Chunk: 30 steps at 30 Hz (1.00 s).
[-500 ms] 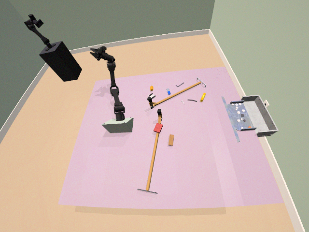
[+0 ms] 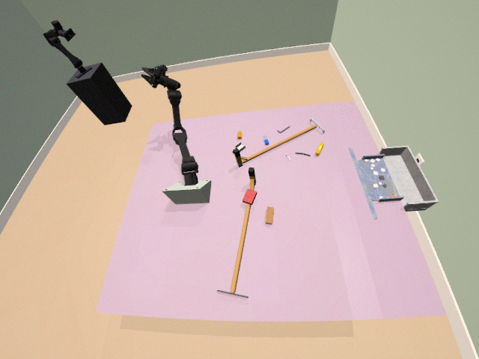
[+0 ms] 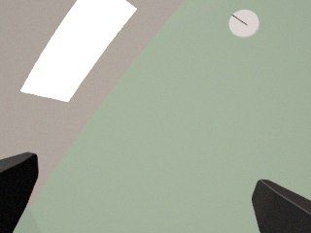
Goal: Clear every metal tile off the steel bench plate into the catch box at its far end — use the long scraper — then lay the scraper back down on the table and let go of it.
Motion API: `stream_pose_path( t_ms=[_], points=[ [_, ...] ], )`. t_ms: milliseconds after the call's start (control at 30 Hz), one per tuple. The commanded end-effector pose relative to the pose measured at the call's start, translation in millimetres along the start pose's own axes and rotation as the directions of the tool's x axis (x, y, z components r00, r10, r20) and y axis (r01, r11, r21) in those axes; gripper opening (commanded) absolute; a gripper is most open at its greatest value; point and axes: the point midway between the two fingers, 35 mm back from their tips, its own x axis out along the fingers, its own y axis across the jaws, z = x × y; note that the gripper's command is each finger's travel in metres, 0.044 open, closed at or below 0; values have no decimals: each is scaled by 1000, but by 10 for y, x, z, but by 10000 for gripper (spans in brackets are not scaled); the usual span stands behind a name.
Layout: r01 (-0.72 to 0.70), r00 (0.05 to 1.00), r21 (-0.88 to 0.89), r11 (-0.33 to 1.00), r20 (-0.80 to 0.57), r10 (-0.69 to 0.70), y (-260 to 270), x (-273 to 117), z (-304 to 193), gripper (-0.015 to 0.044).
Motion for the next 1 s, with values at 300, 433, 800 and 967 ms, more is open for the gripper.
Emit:
stream_pose_path(
  t_ms=[300, 433, 800, 967],
  points=[
    [-3, 1000, -3, 1000, 19, 3, 289, 282, 248, 440],
    [0, 1000, -1, 1000, 17, 0, 367, 344, 291, 440],
    [6, 1000, 0, 1000, -6, -6, 587, 465, 343, 440],
    [7, 1000, -1, 1000, -10, -7, 616, 473, 346, 440]
  ],
)
